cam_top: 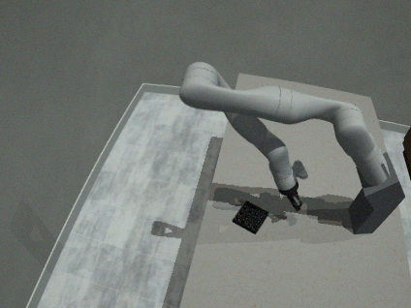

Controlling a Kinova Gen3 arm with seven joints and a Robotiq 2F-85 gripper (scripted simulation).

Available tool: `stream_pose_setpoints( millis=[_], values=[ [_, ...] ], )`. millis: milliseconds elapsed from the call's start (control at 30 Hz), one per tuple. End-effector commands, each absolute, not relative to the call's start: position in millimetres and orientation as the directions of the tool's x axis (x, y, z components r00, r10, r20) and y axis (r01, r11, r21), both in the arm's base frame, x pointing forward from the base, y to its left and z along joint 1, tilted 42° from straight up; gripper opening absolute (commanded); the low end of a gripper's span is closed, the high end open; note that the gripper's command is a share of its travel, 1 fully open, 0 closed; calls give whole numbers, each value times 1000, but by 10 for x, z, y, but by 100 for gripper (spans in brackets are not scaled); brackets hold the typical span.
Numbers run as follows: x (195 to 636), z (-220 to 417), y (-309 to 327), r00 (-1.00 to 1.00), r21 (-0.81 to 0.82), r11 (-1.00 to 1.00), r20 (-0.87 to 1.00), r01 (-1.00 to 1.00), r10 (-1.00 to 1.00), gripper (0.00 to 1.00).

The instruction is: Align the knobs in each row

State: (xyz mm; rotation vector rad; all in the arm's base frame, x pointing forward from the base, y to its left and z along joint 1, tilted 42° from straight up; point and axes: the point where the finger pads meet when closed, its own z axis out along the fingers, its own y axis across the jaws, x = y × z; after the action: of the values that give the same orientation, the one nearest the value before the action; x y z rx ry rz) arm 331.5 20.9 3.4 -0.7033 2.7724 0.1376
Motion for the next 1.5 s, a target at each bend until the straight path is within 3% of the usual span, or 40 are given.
stream_pose_setpoints(
  millis=[0, 433, 867, 1467],
  values=[
    [3186, -7, 151, -872, 53, 893, -251, -446, -421, 19],
    [2592, -126, 25, -945, 103, 939, -58, -327, -323, 19],
    [2217, -154, -265, -971, 39, 975, 82, -221, -223, 19],
    [2341, -125, -728, -996, -133, 987, 43, -89, -84, 19]
  ],
)
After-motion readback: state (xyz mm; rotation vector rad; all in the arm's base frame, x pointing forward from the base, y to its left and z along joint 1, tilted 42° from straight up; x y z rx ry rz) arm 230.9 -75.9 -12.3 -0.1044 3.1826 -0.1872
